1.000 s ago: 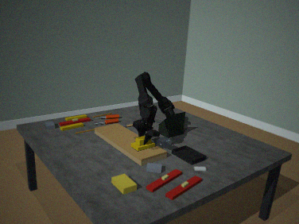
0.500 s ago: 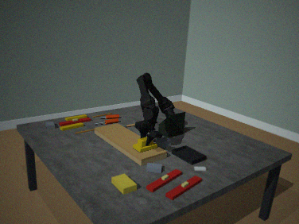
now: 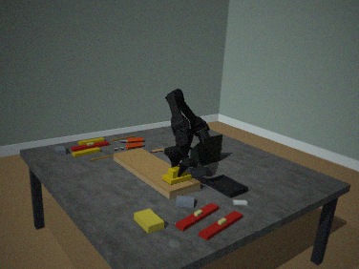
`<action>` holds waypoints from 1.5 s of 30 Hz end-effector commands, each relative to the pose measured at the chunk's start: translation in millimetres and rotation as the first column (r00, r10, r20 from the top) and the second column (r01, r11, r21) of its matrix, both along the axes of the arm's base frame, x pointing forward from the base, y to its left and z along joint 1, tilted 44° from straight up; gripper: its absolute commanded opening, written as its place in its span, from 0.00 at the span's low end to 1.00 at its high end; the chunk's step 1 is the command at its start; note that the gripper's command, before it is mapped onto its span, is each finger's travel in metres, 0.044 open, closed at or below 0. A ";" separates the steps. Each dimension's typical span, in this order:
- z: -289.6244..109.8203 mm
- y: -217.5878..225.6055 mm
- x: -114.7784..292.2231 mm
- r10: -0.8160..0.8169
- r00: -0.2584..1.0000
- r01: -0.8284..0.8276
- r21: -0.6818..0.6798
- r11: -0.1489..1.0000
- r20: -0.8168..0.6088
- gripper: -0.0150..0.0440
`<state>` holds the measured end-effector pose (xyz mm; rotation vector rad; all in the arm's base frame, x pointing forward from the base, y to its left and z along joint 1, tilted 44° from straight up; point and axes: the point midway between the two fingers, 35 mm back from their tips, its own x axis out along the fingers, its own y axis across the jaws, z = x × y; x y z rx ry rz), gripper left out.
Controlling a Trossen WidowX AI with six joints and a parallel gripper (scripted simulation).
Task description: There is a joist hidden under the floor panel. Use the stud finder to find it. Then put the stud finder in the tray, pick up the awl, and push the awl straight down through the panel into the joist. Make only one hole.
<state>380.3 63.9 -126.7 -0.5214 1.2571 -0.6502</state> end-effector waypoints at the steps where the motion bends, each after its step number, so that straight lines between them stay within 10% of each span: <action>1: -4.9 4.1 0.3 -0.004 1.000 0.004 0.005 1.000 -0.002 0.25; 45: 8.3 -10.3 -2.9 -0.004 1.000 0.004 0.004 1.000 -0.003 0.25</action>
